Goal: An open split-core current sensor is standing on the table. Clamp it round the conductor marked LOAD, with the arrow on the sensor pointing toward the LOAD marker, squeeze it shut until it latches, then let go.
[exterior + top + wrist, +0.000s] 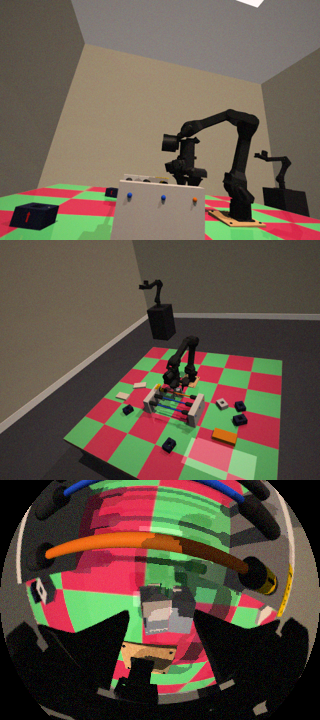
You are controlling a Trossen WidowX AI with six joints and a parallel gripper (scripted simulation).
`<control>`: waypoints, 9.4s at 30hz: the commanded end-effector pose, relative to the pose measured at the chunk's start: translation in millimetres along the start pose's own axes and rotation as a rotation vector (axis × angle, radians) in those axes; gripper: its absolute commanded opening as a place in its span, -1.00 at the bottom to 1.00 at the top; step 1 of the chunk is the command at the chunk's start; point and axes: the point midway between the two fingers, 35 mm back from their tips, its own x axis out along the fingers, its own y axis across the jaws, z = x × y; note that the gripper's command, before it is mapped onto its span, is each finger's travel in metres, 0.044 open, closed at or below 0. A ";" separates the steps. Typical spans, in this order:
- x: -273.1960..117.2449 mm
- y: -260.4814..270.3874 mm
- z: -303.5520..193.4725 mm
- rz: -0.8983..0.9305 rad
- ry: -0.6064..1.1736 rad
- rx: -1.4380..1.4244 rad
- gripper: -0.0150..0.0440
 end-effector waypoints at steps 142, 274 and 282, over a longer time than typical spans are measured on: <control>-55.9 -5.4 45.2 0.194 -0.219 1.679 -0.49; 8.3 -4.4 62.9 0.053 -0.058 1.689 0.66; 8.3 -4.4 62.9 0.053 -0.058 1.689 0.48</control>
